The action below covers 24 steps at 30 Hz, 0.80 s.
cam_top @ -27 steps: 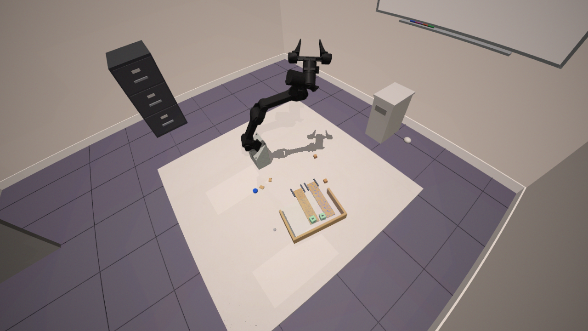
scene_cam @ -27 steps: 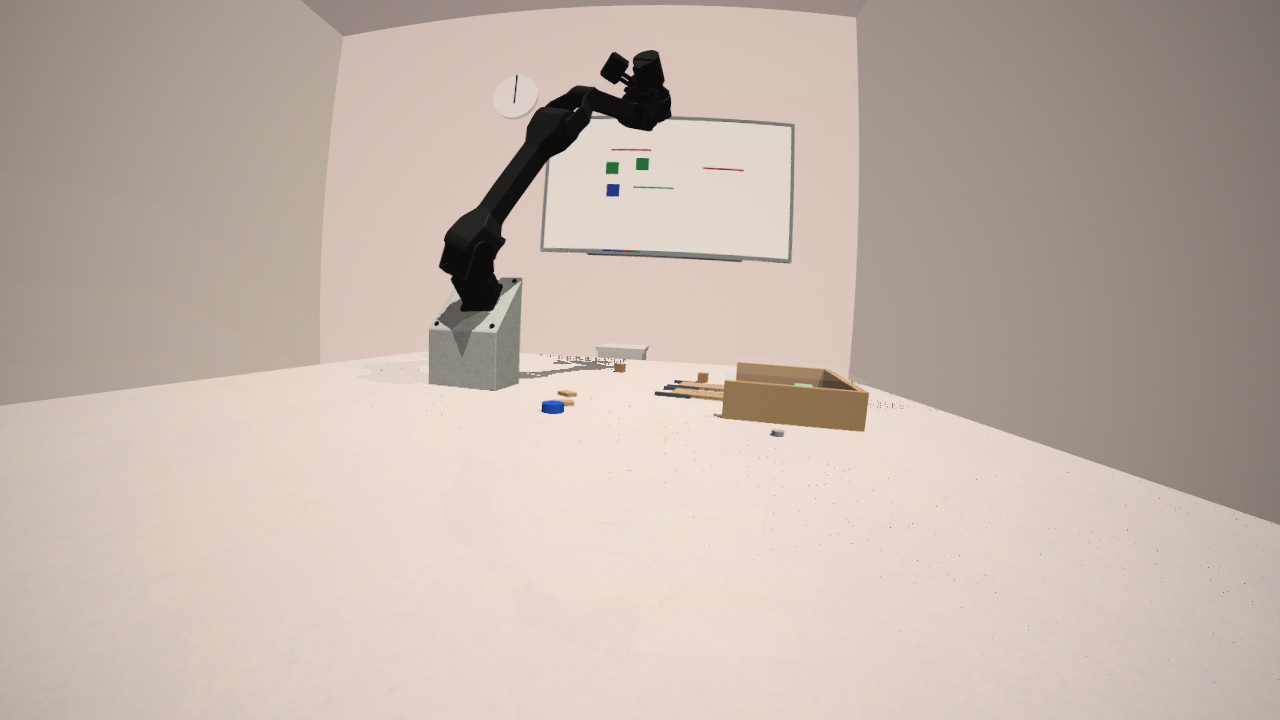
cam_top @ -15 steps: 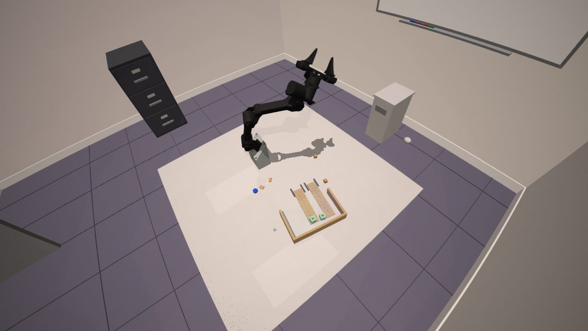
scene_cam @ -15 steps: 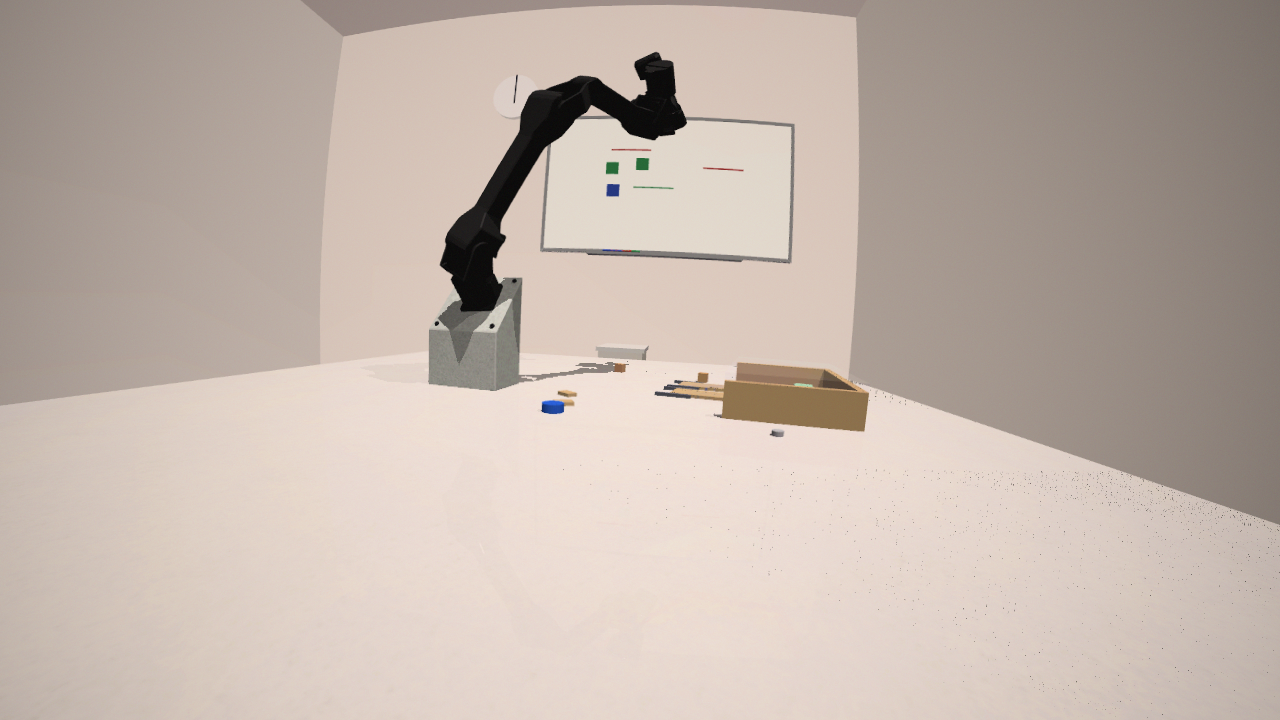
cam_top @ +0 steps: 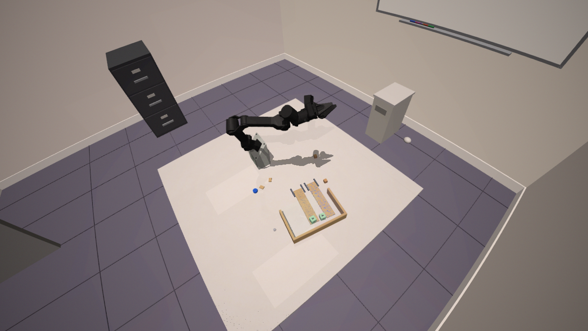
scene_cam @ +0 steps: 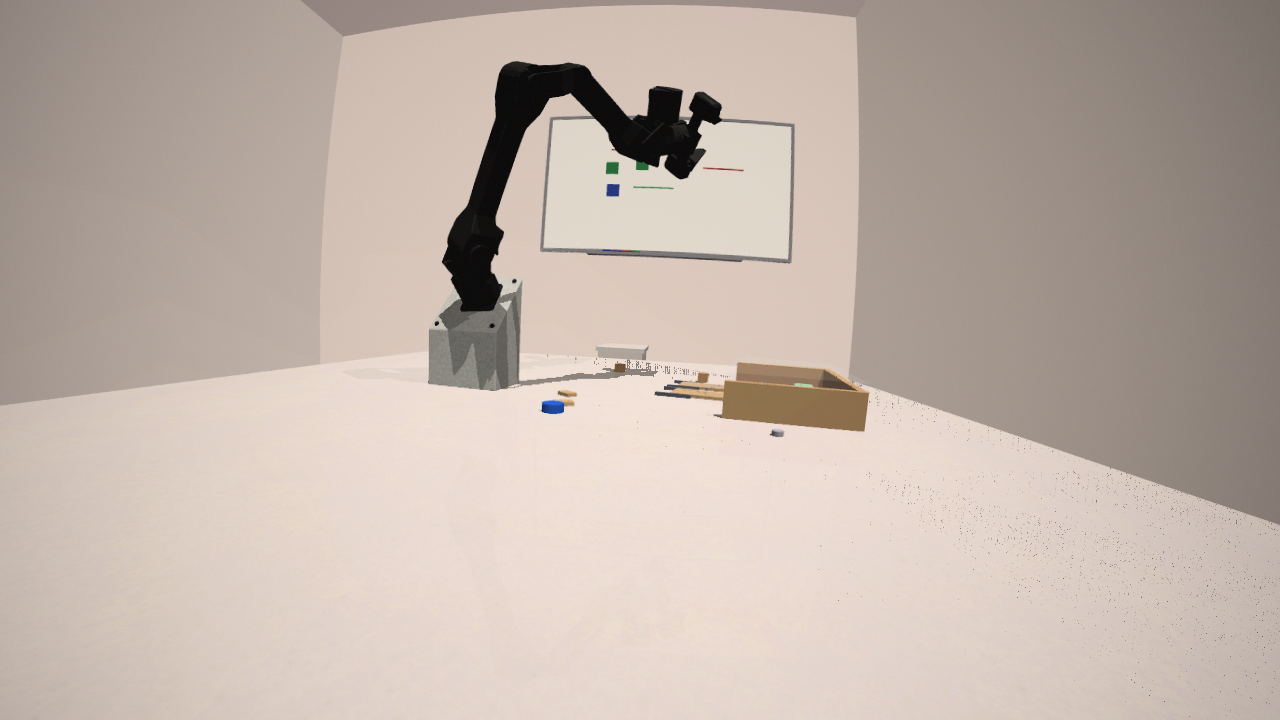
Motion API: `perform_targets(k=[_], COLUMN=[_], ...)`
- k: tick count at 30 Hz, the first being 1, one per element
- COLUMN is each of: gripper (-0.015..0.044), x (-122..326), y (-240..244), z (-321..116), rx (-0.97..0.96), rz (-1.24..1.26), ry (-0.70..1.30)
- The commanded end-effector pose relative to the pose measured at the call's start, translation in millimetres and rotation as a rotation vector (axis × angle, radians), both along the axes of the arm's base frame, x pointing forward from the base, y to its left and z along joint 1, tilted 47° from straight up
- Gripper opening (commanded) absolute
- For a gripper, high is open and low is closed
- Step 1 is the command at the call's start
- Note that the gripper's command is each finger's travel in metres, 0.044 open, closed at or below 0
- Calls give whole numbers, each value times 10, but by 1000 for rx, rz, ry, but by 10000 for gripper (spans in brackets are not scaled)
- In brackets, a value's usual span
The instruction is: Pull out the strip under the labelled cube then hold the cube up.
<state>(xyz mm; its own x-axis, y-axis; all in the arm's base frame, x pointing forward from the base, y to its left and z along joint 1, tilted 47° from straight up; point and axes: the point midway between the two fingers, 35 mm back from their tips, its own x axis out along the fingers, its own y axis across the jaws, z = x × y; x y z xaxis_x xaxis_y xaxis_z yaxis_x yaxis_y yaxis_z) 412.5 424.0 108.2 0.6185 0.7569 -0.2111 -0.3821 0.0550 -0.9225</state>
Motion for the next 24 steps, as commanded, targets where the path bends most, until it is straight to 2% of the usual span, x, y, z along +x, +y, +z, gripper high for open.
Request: perform_targets(k=[1,12,21,24], gripper=[400,400,400,400], x=[52,-196,-899,-1046], y=[-480,-2173,-3541,-3742], z=[-156,-652,-865,-878], rx=[13,101,210,230], rz=[-197,-853,-1374,-1450], ry=[124,369,358,337])
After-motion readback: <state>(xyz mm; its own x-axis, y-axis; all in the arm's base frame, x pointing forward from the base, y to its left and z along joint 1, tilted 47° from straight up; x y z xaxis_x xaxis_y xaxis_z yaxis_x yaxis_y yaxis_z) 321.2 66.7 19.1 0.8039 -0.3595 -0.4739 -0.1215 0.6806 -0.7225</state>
